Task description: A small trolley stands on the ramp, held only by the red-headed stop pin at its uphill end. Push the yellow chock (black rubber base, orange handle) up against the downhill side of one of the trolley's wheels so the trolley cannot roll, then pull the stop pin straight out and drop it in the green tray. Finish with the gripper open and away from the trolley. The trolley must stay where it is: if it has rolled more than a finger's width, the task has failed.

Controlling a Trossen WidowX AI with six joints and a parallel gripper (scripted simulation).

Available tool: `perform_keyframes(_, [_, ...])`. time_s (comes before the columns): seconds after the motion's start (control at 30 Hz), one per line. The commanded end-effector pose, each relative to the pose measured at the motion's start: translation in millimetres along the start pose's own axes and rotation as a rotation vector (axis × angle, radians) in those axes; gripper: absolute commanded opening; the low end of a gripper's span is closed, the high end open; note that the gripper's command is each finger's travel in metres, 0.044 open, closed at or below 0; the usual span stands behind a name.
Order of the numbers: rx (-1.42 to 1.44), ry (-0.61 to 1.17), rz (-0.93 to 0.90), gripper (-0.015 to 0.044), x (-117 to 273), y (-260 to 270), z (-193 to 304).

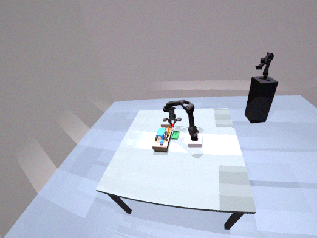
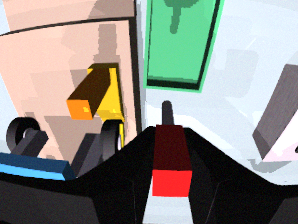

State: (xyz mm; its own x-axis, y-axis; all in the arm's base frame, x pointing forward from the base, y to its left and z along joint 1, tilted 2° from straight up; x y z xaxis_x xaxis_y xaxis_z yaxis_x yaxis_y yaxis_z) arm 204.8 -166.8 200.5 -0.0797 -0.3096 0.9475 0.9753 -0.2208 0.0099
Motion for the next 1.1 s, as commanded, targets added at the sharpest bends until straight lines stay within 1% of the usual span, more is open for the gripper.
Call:
perform_keyframes(0.0, [0.008,-0.006,-0.002,0.0,3,1,-7])
perform_keyframes(0.13, [-0.031,-0.013,-0.006,0.0,3,1,-6])
perform_keyframes(1.07, [-0.877,-0.121,-0.141,0.0,1,-8,13])
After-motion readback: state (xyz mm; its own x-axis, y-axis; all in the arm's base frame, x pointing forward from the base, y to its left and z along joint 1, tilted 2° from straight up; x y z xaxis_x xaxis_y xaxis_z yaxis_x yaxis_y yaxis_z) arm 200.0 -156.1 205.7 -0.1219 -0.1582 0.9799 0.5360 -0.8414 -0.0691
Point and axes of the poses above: the point midway between the two fingers, 35 mm back from their tips, its own x axis back along the fingers, its own y axis across the jaws, z = x × y, the point moved 9 cm from there along x, back along the fingers, and after that the axes turned 4 degrees about -x, right-handed, at the moved point
